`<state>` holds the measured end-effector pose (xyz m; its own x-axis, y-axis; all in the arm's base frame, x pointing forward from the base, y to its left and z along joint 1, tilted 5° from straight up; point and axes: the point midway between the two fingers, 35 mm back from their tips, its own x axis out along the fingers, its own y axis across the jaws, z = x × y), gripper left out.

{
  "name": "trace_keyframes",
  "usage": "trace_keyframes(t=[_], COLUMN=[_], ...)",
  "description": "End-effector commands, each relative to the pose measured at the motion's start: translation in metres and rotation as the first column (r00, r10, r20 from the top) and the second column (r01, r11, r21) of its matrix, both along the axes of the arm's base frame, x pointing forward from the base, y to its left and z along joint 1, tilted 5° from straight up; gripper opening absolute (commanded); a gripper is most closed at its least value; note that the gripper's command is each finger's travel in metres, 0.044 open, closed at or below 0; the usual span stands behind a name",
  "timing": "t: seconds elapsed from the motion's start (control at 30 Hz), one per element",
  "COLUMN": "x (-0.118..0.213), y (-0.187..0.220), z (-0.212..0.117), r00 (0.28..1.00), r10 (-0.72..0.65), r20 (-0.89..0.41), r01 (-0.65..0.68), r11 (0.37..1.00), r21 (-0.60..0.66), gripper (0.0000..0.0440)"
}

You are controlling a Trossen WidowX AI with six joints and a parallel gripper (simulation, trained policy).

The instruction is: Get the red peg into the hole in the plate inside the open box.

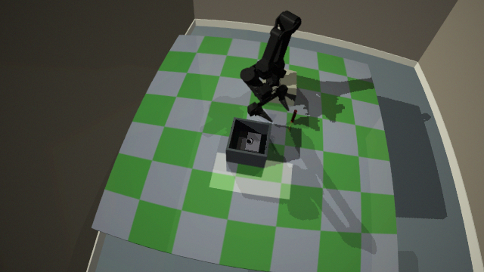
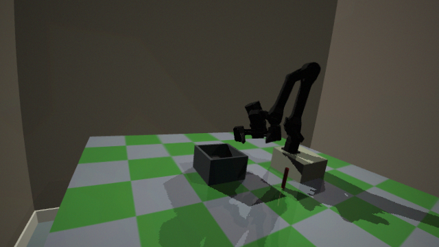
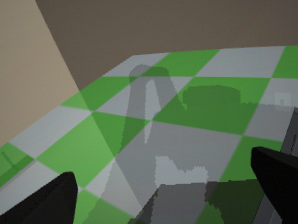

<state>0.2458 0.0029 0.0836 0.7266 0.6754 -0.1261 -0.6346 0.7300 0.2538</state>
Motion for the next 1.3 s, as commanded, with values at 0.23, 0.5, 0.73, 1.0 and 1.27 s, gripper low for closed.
trace_keyframes(t=[0.23, 0.5, 0.73, 1.0, 1.27], x=[0.043, 0.070, 0.077, 0.069, 0.042], y=[0.005, 0.030, 0.054, 0.082, 0.104], z=[0.010, 0.018, 0.019, 0.015, 0.008], r00=[0.977, 0.897, 0.781, 0.593, 0.361], r10=[-0.119, -0.192, -0.230, -0.268, -0.330], r20=[-0.178, -0.398, -0.581, -0.759, -0.872], r01=[0.128, 0.258, 0.372, 0.490, 0.572], r11=[0.991, 0.959, 0.918, 0.868, 0.817], r21=[0.042, 0.117, 0.137, 0.076, -0.072], gripper=[0.0440, 0.0438, 0.0439, 0.0440, 0.0440])
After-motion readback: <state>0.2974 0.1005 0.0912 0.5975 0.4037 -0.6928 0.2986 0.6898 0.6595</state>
